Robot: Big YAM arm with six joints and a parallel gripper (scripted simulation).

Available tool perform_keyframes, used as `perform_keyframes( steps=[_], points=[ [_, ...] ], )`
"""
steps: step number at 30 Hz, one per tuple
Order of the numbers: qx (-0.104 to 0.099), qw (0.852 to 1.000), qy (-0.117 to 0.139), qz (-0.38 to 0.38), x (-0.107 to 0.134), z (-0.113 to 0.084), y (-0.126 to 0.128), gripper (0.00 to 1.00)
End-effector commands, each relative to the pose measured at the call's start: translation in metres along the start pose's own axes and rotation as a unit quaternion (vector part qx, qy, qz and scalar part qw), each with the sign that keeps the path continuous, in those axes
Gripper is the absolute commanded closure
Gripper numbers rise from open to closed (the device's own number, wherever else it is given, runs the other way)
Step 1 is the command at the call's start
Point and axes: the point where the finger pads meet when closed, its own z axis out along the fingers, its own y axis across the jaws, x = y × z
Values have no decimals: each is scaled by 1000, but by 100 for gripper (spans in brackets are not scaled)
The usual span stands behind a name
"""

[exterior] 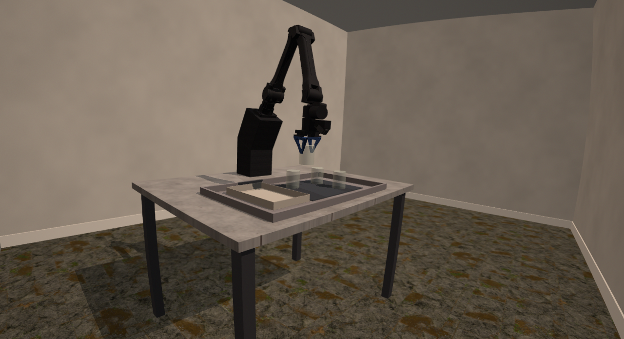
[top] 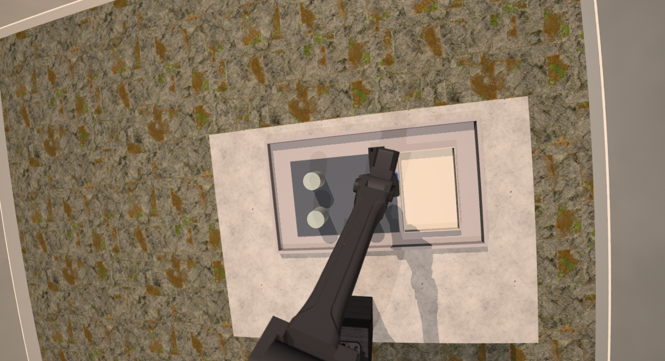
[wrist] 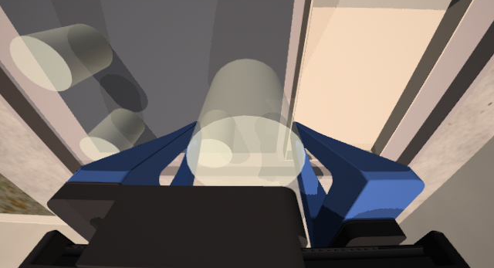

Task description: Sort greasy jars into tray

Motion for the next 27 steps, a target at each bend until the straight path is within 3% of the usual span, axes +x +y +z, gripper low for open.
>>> perform_keyframes(
  steps=[1,27],
  points=[
    [6,1000,-17,-9,-8,-15,-15,100],
    [6,1000,-17,-9,13,-15,-91,100]
  ],
)
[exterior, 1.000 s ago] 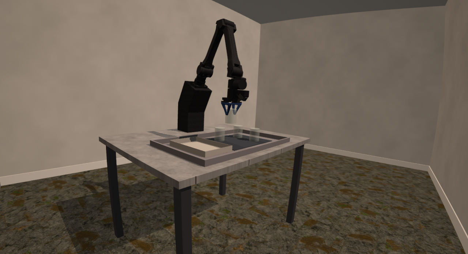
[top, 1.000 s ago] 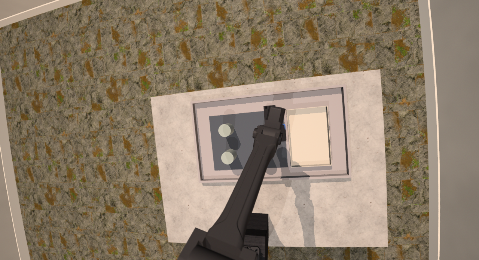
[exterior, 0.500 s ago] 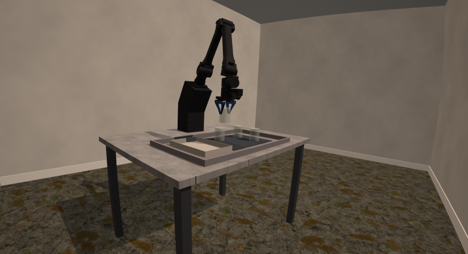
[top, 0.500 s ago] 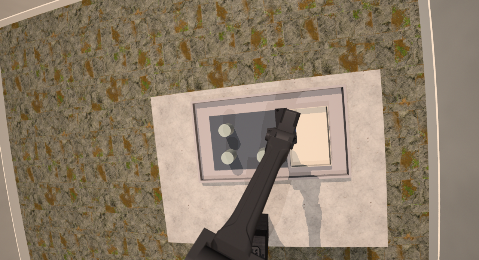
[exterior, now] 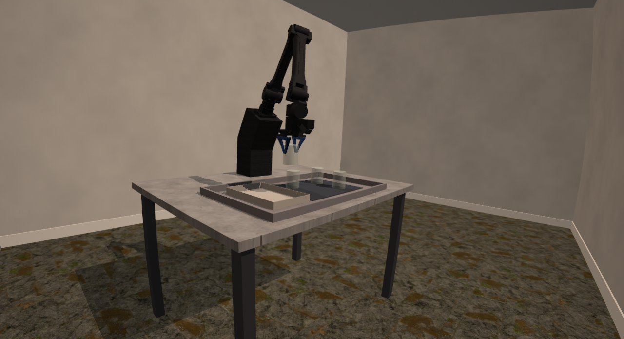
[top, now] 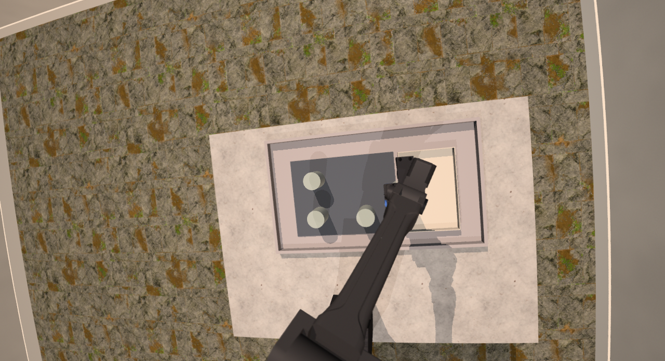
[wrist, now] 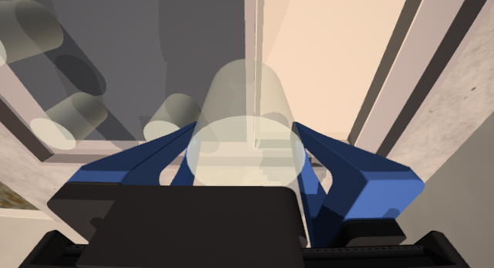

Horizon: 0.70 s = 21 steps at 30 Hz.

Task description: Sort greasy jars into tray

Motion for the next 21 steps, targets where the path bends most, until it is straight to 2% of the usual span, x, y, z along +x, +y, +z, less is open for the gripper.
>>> perform_keyframes(
  steps=[1,4,19,21],
  points=[
    [12,1000,-19,-9,-17,-15,-25,100],
    [12,1000,-19,-9,-16,-16,-28,100],
    [12,1000,-19,-9,-2,-16,-76,100],
    [12,1000,-19,-9,-2,-16,-76,100]
  ],
)
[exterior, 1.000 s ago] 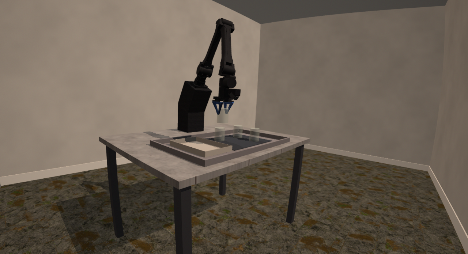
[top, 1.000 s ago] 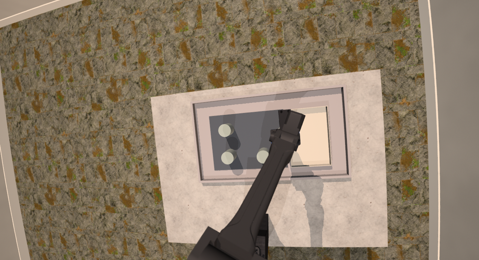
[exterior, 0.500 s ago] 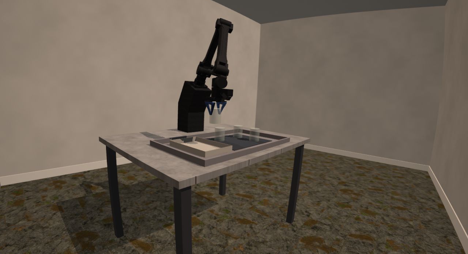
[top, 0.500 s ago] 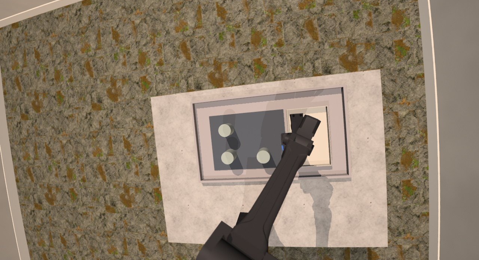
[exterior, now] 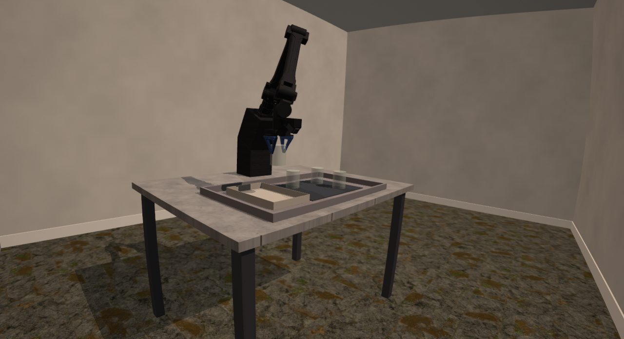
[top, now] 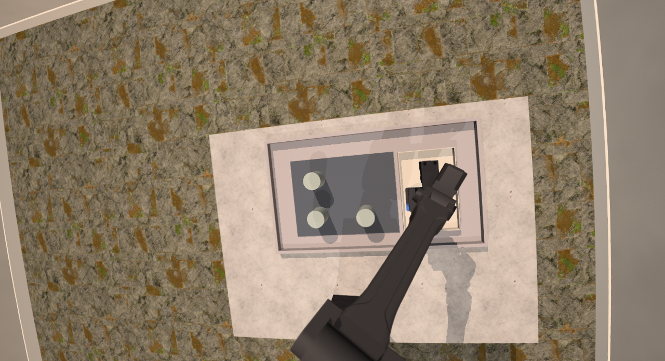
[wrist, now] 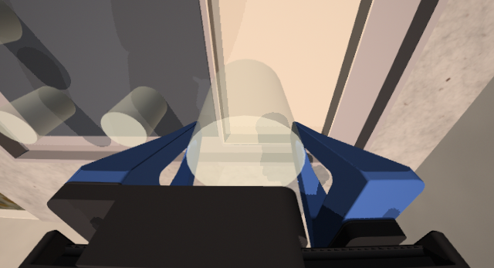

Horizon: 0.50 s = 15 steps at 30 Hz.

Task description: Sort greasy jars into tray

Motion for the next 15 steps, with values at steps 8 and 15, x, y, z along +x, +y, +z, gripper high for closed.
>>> perform_keyframes(
  steps=[8,15],
  points=[
    [12,1000,-18,-10,-10,-16,-42,100],
    [12,1000,-18,-10,-9,-16,-45,100]
  ],
)
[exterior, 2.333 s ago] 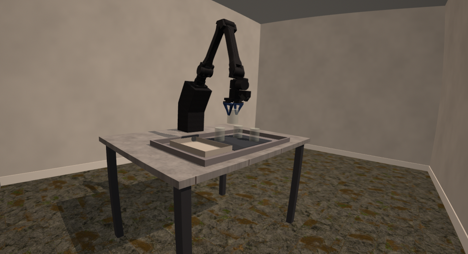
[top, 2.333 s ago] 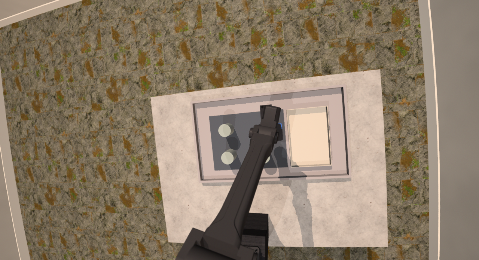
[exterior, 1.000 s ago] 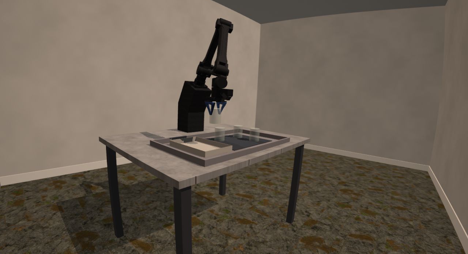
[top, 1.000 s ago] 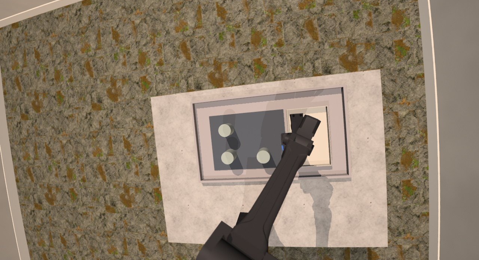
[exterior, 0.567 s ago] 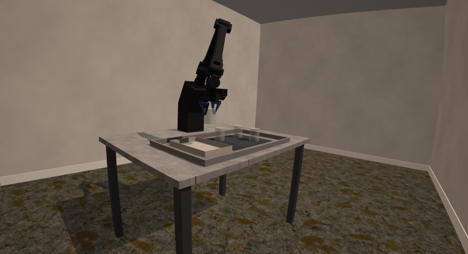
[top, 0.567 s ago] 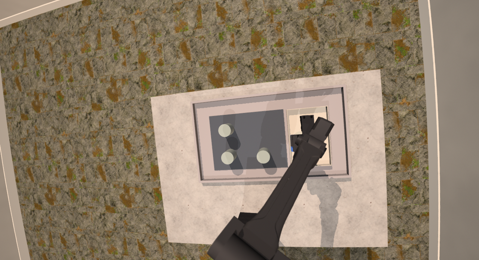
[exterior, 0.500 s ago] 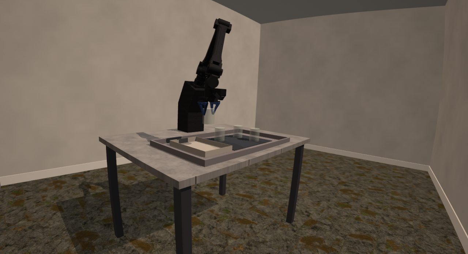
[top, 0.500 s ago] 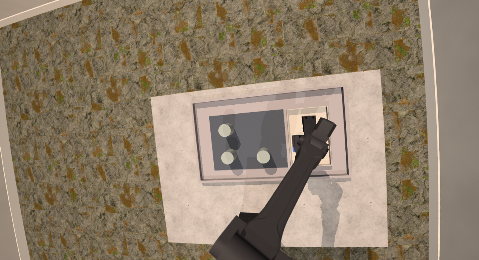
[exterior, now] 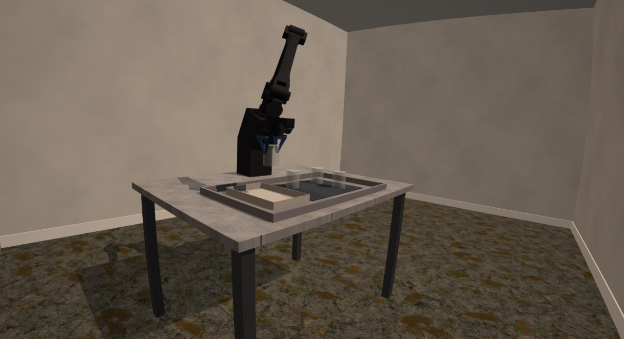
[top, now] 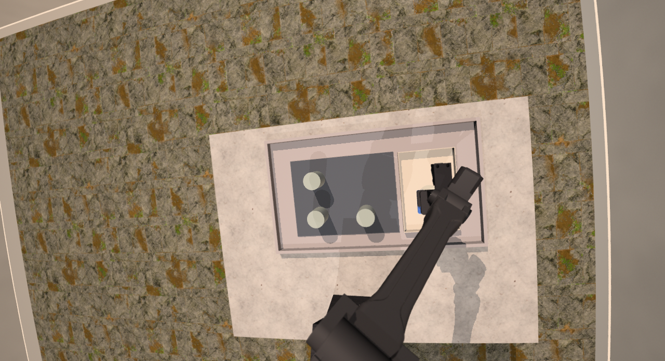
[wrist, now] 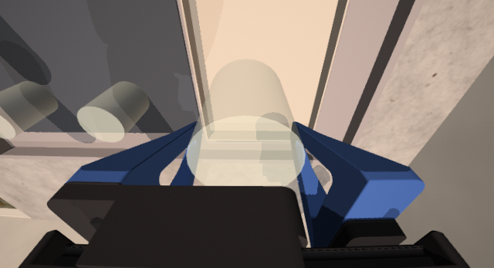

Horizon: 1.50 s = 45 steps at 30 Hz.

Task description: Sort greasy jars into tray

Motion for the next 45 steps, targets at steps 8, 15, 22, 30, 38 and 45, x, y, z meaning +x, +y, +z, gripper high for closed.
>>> perform_keyframes(
  steps=[8,15,22,30,38,45],
  points=[
    [12,1000,-18,-8,-17,-22,-24,100],
    [12,1000,-18,-8,-15,-25,-30,100],
    [12,1000,-18,-8,-15,-23,-30,100],
    [12,1000,-18,-8,-16,-1,-30,100],
    [12,1000,-18,-8,-16,14,-31,100],
    [12,1000,-18,-8,-17,33,-31,100]
  ],
)
